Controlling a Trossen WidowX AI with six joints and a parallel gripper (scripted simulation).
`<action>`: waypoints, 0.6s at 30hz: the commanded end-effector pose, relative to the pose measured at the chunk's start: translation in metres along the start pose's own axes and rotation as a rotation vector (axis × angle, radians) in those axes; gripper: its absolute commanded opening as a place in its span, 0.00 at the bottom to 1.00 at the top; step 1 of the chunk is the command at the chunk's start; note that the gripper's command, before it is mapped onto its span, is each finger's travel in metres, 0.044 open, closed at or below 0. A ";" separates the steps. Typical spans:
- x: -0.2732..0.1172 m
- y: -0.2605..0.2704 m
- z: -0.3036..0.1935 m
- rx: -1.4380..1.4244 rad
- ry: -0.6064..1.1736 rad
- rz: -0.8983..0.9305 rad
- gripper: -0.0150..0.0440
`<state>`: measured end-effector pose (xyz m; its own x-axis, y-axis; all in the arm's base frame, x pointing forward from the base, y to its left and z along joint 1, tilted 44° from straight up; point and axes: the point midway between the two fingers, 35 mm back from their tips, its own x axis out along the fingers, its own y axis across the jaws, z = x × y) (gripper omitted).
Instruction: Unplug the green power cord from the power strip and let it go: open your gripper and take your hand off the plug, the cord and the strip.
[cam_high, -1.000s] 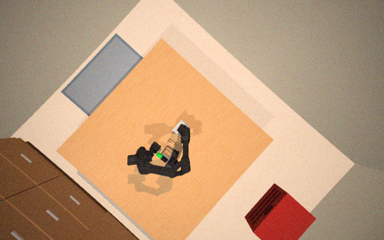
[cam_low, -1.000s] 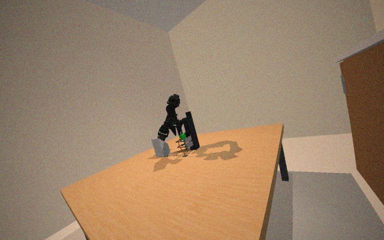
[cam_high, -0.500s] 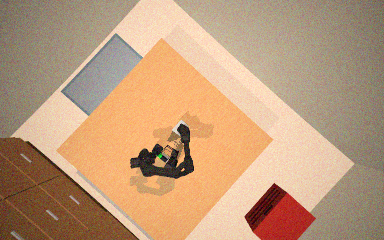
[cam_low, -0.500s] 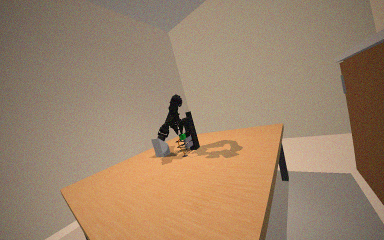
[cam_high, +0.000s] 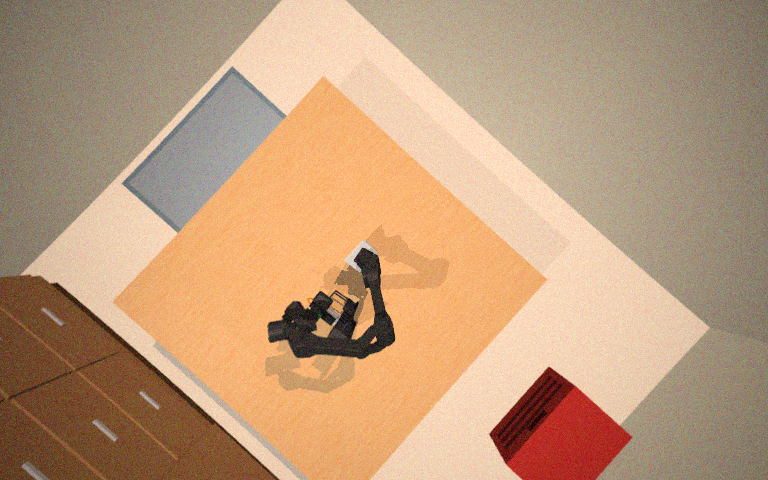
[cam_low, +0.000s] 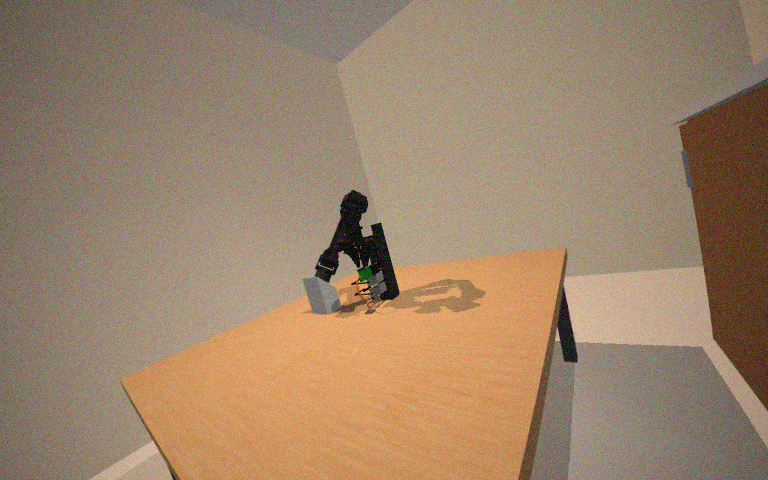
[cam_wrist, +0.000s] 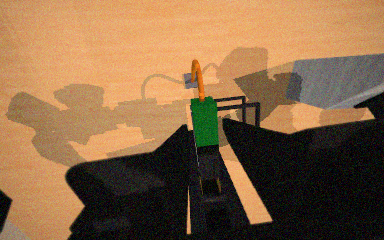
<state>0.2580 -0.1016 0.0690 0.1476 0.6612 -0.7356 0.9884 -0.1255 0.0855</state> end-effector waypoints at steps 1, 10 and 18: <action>0.001 -0.001 -0.003 0.008 0.007 0.000 0.53; 0.012 -0.001 -0.003 0.008 0.007 0.000 0.53; 0.010 -0.001 -0.003 0.002 0.002 -0.002 0.30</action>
<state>0.2588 -0.0924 0.0632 0.1463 0.6637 -0.7336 0.9885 -0.1262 0.0829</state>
